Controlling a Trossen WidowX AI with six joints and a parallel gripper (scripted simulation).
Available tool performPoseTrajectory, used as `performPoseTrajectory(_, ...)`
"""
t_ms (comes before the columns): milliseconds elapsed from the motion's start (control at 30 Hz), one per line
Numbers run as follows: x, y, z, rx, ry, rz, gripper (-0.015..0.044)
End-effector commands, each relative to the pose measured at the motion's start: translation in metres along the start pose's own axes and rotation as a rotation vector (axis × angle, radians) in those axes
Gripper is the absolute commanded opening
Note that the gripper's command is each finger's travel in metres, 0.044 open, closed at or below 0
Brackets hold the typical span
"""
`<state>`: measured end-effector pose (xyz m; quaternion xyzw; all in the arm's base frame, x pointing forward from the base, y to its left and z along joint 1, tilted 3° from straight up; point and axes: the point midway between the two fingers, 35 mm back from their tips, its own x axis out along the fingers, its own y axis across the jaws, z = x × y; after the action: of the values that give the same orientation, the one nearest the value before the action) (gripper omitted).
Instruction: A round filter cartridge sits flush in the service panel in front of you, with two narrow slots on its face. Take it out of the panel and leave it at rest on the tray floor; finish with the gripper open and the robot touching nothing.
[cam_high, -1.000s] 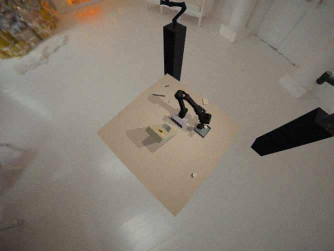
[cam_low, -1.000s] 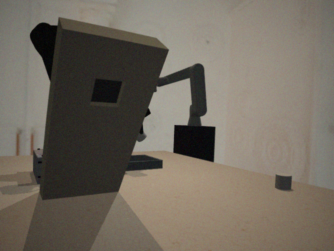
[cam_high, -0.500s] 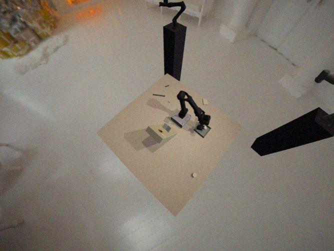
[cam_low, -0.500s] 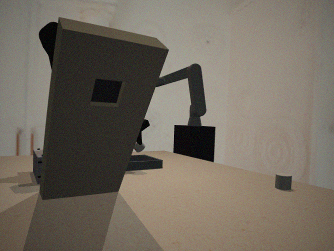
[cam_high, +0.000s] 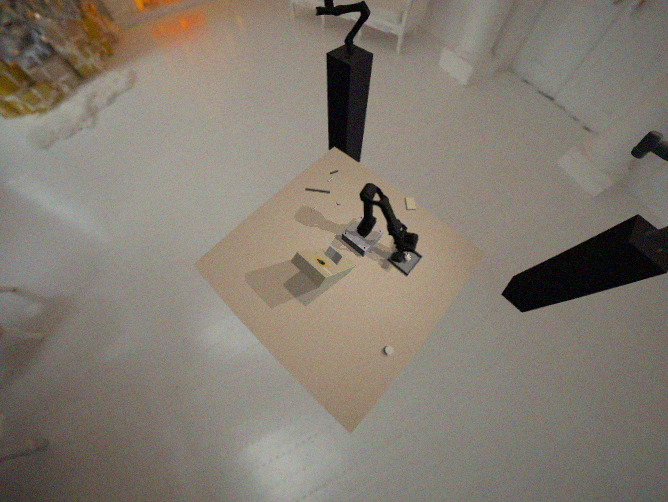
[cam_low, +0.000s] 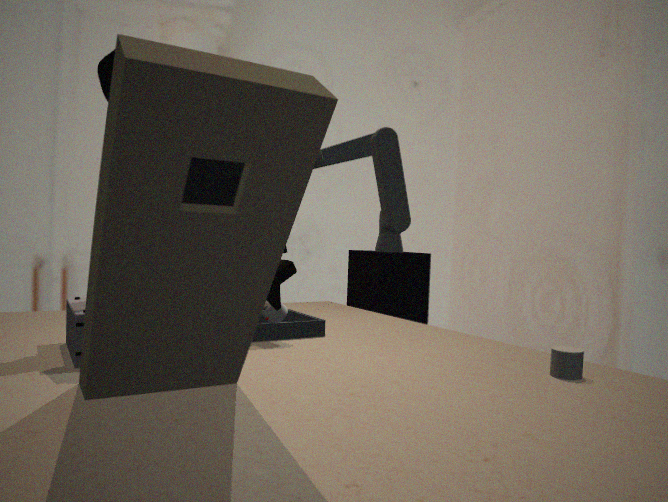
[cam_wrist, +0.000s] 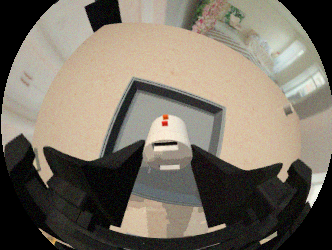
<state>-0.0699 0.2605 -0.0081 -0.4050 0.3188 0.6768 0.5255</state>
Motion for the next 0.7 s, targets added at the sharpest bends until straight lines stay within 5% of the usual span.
performPoseTrajectory(0, -0.001, 0.000, 0.001, 0.000, -0.002, 0.000, 0.0157)
performPoseTrajectory(367, -0.001, 0.000, 0.001, 0.000, -0.002, 0.000, 0.0440)
performPoseTrajectory(533, -0.007, 0.000, 0.006, 0.000, -0.002, 0.000, 0.0440)
performPoseTrajectory(667, -0.052, 0.000, 0.033, 0.000, -0.001, 0.000, 0.0440)
